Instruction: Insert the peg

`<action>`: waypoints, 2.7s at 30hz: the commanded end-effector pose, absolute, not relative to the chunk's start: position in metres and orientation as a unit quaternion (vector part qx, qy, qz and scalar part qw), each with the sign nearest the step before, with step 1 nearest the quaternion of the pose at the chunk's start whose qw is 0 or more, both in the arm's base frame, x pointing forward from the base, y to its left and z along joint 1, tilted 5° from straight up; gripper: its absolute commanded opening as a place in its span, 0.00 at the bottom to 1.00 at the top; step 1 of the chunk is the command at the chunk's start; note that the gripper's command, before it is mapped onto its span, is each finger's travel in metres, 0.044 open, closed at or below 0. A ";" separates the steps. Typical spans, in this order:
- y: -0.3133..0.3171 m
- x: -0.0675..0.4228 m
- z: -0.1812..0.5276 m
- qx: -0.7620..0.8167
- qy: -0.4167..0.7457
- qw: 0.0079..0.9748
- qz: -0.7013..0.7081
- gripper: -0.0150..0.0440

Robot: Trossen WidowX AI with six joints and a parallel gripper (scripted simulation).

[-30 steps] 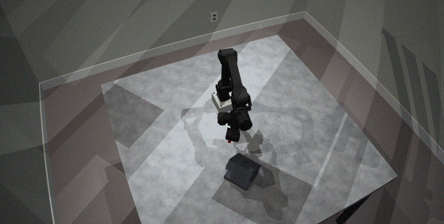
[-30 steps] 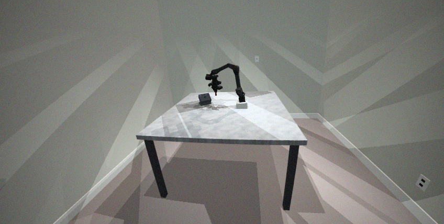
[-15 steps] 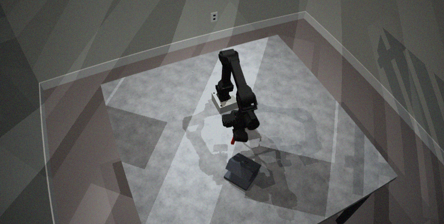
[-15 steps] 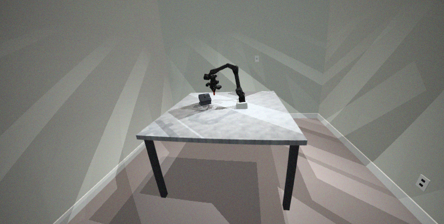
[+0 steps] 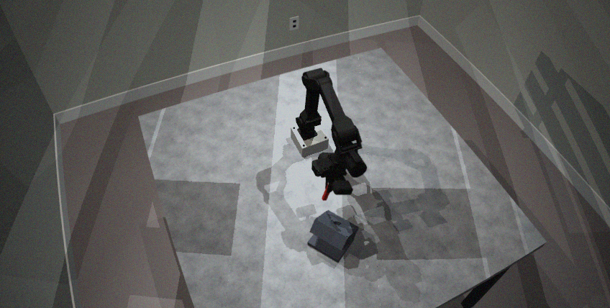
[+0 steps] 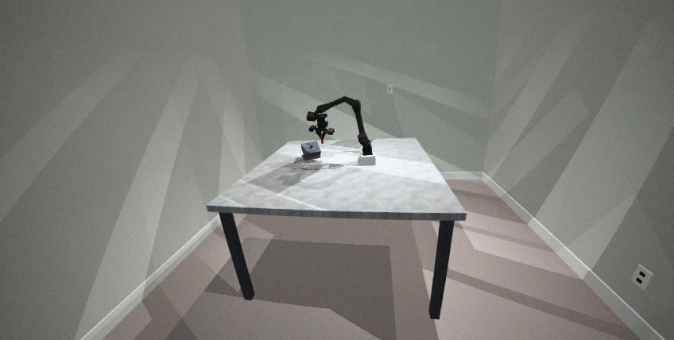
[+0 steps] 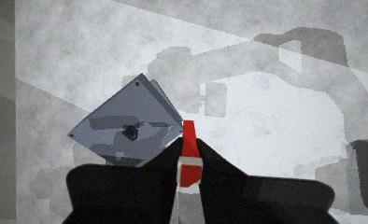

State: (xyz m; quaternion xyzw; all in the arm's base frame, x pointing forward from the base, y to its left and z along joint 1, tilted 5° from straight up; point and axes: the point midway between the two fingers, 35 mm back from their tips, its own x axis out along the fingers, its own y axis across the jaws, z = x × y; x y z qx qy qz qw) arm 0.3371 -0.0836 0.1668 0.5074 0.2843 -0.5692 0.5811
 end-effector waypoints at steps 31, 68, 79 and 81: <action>-0.045 0.373 0.192 0.339 0.339 0.731 -0.486 0.25; -0.050 0.407 0.165 0.246 0.354 0.787 -0.441 0.25; -0.054 0.410 0.159 0.244 0.353 0.789 -0.439 0.25; -0.055 0.411 0.157 0.244 0.353 0.789 -0.439 0.25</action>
